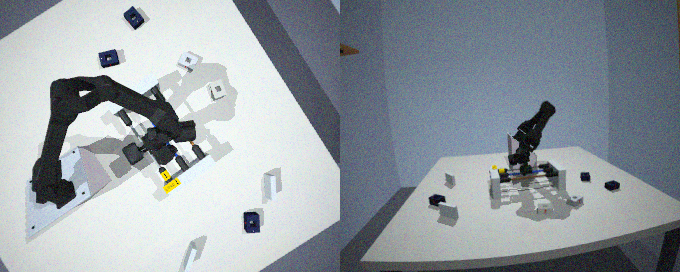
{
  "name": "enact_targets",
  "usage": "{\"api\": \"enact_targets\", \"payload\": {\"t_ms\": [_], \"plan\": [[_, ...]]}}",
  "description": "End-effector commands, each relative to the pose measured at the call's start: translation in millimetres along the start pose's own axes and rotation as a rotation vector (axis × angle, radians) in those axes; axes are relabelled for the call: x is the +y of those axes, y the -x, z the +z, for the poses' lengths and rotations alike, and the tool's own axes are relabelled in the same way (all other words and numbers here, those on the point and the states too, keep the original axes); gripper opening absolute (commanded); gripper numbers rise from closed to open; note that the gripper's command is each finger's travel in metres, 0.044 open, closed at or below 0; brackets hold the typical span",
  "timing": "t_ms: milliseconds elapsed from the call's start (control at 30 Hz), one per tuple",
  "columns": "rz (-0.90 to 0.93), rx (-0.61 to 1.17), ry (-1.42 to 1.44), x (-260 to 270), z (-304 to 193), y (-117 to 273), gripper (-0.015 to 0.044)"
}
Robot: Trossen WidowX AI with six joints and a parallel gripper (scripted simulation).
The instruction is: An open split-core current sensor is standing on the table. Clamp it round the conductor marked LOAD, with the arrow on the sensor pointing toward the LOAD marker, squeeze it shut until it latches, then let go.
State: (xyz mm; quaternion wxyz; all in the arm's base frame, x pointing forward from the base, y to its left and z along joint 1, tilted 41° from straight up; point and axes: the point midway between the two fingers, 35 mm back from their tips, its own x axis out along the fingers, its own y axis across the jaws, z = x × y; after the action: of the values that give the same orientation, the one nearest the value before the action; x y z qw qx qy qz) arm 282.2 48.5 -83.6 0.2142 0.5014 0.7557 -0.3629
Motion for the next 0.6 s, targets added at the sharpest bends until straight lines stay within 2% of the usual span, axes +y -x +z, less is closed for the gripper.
{"api": "enact_targets", "payload": {"t_ms": [0,133,567], "plan": [[0.001,0.0,0.001,0.2,0.0,0.1,0.0184],[0.001,0.0,0.001,0.2,0.0,0.1,0.0278],[0.001,0.0,0.001,0.2,0.0,0.1,0.0278]]}}
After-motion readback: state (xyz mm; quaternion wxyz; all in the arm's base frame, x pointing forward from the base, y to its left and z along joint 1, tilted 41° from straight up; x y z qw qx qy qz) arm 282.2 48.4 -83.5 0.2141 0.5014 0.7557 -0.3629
